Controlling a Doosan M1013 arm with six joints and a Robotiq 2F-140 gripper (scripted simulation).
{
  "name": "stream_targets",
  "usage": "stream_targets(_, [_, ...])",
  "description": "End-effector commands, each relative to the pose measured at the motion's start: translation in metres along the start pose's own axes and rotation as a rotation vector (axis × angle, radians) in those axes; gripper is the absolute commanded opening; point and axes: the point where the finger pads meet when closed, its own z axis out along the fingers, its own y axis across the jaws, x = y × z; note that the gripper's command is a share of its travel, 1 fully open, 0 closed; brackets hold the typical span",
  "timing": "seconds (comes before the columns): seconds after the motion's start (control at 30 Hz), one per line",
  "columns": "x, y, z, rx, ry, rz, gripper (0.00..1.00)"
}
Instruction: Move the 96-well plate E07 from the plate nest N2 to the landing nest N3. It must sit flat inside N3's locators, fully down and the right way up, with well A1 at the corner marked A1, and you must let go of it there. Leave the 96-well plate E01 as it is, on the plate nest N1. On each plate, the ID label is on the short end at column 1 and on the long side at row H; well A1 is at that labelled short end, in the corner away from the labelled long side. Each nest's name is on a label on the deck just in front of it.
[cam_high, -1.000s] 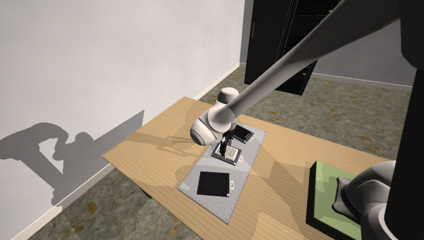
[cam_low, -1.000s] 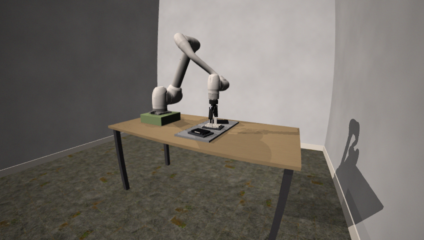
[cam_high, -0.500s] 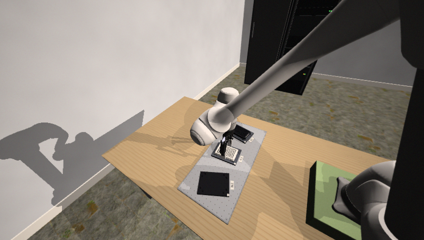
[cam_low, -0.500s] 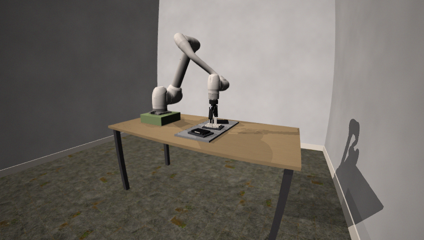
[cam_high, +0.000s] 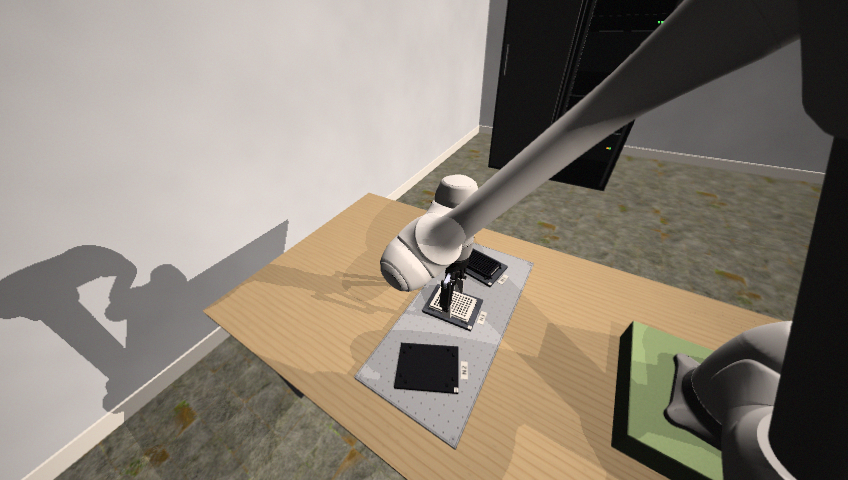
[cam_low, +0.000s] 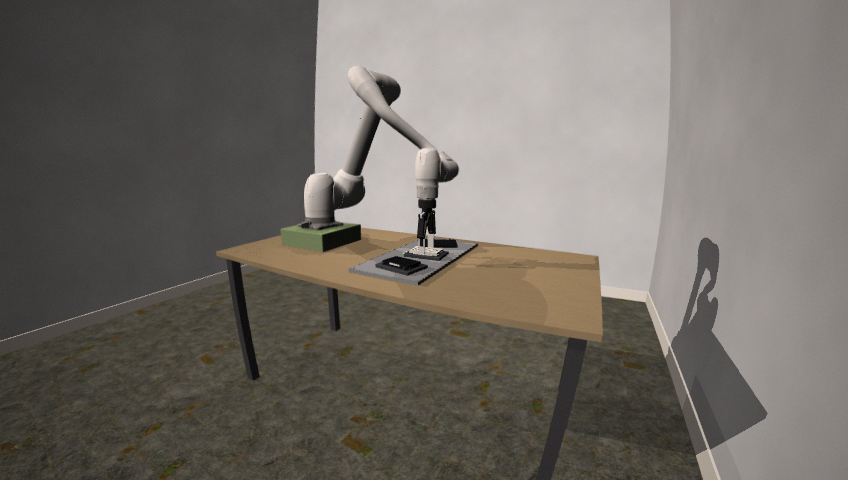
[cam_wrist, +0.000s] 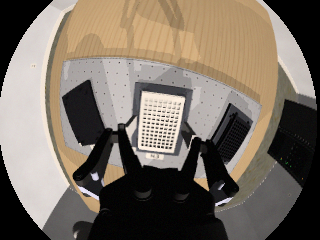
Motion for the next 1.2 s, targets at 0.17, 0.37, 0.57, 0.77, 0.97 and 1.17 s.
stream_targets(0.17, [0.0,0.0,-0.0001,0.0,0.0,0.0,0.66])
stream_targets(0.37, [0.0,0.0,-0.0001,0.0,0.0,0.0,0.66])
stream_targets(0.57, [0.0,0.0,-0.0003,0.0,0.0,0.0,0.66])
stream_targets(0.77, [0.0,0.0,-0.0013,0.0,0.0,0.0,0.66])
stream_targets(0.97, [0.0,0.0,-0.0048,0.0,0.0,0.0,0.66])
stream_targets(1.17, [0.0,0.0,-0.0096,0.0,0.0,0.0,0.66])
